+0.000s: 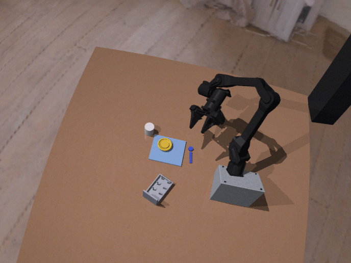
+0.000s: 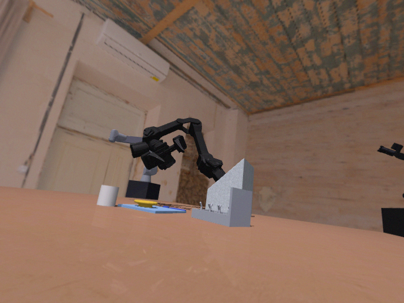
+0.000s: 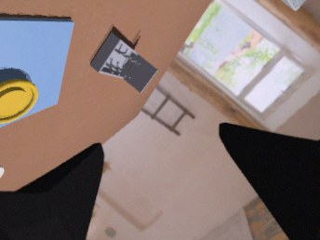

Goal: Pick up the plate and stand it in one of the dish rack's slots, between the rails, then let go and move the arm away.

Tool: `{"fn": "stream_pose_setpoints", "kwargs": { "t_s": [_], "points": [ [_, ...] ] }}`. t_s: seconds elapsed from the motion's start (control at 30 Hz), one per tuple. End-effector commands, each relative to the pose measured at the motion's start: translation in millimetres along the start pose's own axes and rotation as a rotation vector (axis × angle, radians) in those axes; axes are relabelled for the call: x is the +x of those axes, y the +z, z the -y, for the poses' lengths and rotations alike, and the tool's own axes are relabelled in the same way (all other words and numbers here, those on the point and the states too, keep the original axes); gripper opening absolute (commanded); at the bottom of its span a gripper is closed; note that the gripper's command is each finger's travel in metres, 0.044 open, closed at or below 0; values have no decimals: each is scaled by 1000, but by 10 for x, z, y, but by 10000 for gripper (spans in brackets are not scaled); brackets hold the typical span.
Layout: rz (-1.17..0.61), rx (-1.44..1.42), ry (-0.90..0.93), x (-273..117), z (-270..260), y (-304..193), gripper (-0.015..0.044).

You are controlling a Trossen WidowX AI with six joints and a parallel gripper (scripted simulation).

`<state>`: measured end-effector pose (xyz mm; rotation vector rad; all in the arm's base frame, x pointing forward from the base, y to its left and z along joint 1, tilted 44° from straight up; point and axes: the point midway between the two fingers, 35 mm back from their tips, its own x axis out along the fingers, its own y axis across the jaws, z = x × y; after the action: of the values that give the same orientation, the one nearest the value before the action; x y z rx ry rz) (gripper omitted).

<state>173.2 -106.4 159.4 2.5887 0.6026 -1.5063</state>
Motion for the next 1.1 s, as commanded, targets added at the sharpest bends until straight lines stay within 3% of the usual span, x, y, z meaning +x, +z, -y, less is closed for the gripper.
{"fn": "stream_pose_setpoints", "kwargs": {
  "t_s": [0.0, 1.07],
  "points": [
    [52, -103, 0, 46, -55, 19, 400],
    [523, -1033, -161, 559, -525, 145, 400]
  ]
}}
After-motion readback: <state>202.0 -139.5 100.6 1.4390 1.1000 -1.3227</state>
